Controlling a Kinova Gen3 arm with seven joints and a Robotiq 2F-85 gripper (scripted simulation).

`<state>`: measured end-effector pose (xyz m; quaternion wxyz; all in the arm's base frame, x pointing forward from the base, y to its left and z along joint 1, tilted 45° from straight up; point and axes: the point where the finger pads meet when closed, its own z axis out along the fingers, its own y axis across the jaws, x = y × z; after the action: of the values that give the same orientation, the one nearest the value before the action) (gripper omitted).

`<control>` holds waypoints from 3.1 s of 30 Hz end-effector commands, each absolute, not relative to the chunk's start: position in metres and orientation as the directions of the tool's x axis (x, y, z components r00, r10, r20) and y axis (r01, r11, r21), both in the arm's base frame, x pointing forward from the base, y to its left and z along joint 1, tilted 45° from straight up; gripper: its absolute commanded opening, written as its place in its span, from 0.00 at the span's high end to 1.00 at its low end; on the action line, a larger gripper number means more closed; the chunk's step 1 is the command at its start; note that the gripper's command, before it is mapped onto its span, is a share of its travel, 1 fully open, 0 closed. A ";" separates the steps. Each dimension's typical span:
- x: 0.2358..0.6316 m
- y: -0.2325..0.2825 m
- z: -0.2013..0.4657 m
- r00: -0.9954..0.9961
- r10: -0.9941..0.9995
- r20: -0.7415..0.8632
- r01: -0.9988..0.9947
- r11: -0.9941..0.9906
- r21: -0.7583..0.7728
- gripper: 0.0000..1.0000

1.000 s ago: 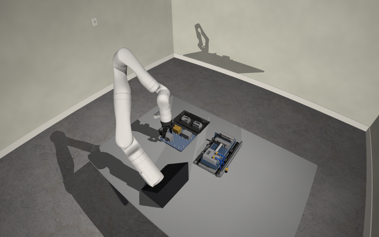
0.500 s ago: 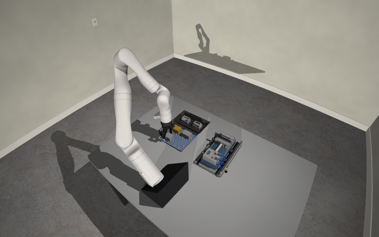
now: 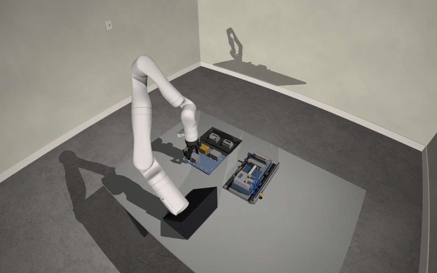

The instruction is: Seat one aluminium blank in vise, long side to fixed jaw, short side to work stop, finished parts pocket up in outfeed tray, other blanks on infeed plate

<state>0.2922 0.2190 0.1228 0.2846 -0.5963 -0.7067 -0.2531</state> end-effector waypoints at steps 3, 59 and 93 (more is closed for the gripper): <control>0.293 0.219 0.123 -0.127 0.699 0.704 0.987 0.160 0.019 0.33; 0.293 0.219 0.123 -0.127 0.699 0.704 0.987 0.160 0.019 1.00; 0.293 0.219 0.123 -0.127 0.699 0.704 0.987 0.160 0.019 1.00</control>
<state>0.2924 0.2185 0.1233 0.2843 -0.5965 -0.7065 -0.2534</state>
